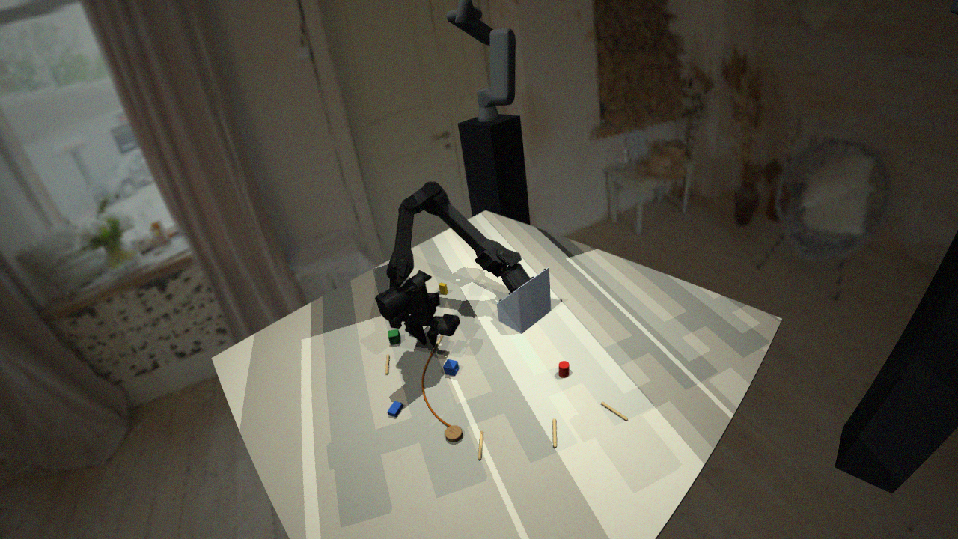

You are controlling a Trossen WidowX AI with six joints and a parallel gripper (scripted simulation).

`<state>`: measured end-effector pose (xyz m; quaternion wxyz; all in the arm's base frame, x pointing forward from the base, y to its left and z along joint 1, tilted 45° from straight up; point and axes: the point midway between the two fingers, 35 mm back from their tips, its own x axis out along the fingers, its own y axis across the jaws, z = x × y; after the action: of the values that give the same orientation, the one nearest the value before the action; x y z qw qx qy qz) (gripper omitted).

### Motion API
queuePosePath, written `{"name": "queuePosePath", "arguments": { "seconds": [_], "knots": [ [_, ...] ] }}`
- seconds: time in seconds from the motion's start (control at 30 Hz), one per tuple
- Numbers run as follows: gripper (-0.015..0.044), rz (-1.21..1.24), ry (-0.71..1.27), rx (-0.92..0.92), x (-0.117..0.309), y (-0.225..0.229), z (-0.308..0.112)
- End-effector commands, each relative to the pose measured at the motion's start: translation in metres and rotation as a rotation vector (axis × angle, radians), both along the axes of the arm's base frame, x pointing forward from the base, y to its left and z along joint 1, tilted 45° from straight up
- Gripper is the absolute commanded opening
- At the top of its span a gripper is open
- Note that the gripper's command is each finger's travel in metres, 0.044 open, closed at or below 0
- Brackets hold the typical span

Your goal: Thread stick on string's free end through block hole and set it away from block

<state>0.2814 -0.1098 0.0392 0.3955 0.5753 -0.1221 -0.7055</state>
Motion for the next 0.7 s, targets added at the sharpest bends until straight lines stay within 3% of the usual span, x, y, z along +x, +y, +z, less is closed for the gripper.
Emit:
{"name": "queuePosePath", "arguments": {
  "seconds": [0.0,0.67],
  "knots": [
    [0.0123,0.001,0.015,-0.004,-0.003,-0.005,-0.007],
    [0.0123,0.001,0.015,-0.008,-0.006,-0.022,-0.023]
  ]
}}
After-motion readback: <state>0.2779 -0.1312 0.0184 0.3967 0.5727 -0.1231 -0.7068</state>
